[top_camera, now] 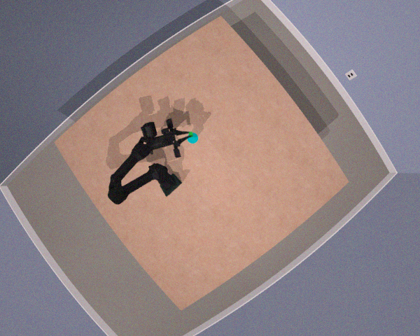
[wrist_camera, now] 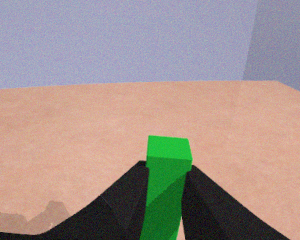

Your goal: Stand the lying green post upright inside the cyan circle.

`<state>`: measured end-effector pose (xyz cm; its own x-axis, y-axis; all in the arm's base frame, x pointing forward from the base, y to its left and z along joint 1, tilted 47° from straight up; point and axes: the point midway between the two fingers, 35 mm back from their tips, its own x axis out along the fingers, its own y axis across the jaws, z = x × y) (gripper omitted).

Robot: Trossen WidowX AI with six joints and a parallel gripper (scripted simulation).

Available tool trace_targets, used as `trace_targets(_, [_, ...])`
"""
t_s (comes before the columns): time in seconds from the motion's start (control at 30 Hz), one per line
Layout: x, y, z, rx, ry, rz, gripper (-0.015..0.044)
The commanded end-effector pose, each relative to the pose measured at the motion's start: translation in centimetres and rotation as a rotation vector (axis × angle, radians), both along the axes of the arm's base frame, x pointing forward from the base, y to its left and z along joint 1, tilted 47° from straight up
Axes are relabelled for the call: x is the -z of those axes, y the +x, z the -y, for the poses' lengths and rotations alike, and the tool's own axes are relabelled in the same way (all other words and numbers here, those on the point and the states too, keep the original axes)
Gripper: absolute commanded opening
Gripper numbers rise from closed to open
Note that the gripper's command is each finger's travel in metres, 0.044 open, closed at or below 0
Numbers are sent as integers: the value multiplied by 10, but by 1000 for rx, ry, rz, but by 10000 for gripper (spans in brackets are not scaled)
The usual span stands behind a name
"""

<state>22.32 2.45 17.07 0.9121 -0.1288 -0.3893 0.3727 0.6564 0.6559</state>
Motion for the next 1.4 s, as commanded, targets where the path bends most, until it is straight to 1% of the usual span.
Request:
trace_targets(0.0, [-1,0,1,7,4,4,22])
trace_targets(0.13, [1,1,-1,7,5,2,22])
trace_targets(0.6, [29,4,-31,14,19,-24,22])
trace_targets(1.13, [59,-6,-63,8,11,-4,22])
trace_targets(1.37, [65,-7,-69,5,9,-2,22])
